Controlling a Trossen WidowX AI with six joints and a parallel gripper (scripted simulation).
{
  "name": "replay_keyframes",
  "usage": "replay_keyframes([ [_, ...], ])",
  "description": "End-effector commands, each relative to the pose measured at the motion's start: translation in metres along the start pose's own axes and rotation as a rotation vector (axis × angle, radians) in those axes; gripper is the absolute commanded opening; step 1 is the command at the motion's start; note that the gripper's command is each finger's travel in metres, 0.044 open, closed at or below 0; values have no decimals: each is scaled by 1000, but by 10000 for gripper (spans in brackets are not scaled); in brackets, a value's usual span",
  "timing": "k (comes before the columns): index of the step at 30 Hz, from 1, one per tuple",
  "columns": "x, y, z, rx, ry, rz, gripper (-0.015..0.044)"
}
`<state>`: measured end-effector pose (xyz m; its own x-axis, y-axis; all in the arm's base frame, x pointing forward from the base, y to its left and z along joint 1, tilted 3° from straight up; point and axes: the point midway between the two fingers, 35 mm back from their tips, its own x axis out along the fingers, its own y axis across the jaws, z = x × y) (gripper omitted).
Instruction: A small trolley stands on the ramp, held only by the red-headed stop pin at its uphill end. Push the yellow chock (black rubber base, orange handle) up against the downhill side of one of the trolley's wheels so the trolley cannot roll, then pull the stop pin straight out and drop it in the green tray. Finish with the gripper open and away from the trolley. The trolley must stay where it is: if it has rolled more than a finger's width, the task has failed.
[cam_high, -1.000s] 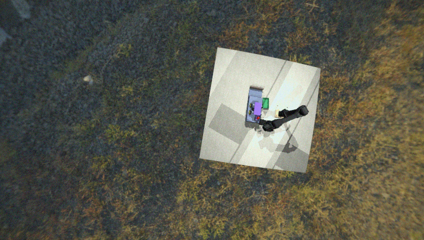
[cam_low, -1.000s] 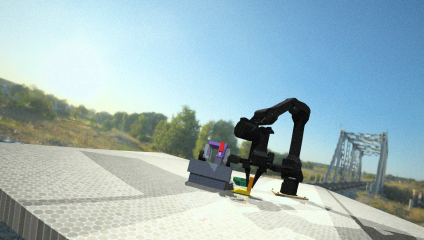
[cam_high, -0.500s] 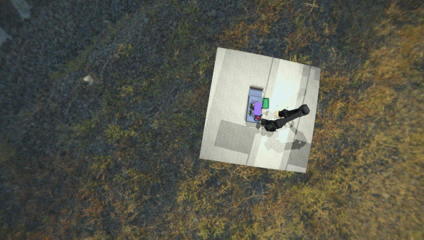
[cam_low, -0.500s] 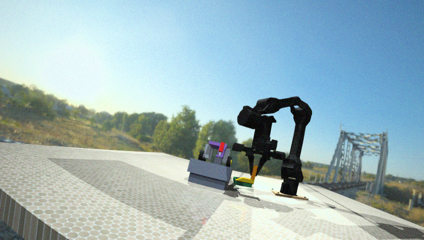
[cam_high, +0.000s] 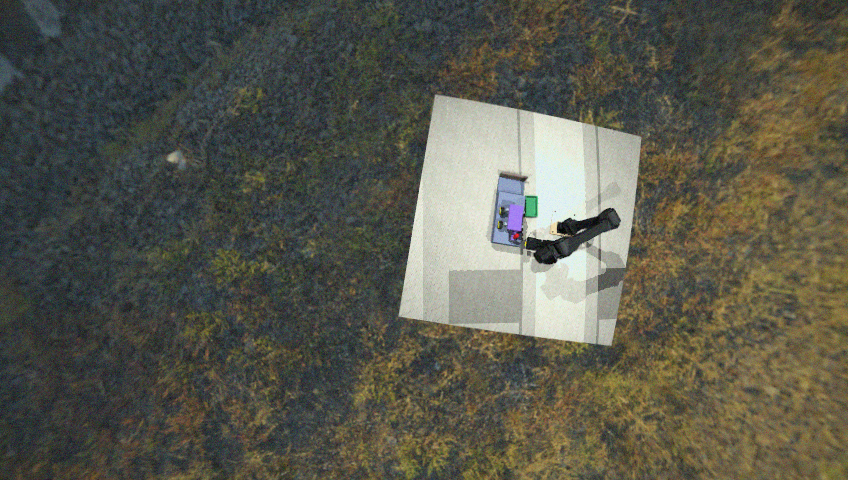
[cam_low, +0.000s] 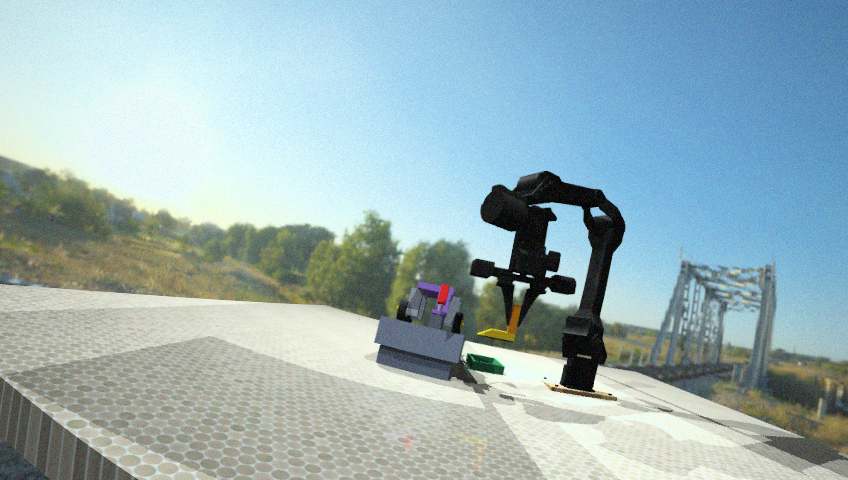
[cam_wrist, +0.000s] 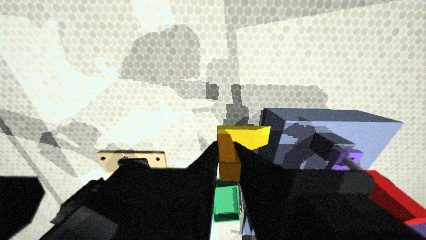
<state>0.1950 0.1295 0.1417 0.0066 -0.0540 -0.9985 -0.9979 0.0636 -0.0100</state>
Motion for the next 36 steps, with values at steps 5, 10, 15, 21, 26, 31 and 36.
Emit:
replay_keyframes([
  [5,-27,-1,2,3,-9,-3,0],
  [10,-42,-2,3,3,-9,-3,0],
  [15,-55,-2,5,3,-9,-2,0],
  [21,-57,-2,5,3,-9,-2,0],
  [26,-57,-2,5,114,-9,-2,0],
  [31,-57,-2,5,282,-9,-1,0],
  [36,-57,-2,5,454,-8,0,0],
])
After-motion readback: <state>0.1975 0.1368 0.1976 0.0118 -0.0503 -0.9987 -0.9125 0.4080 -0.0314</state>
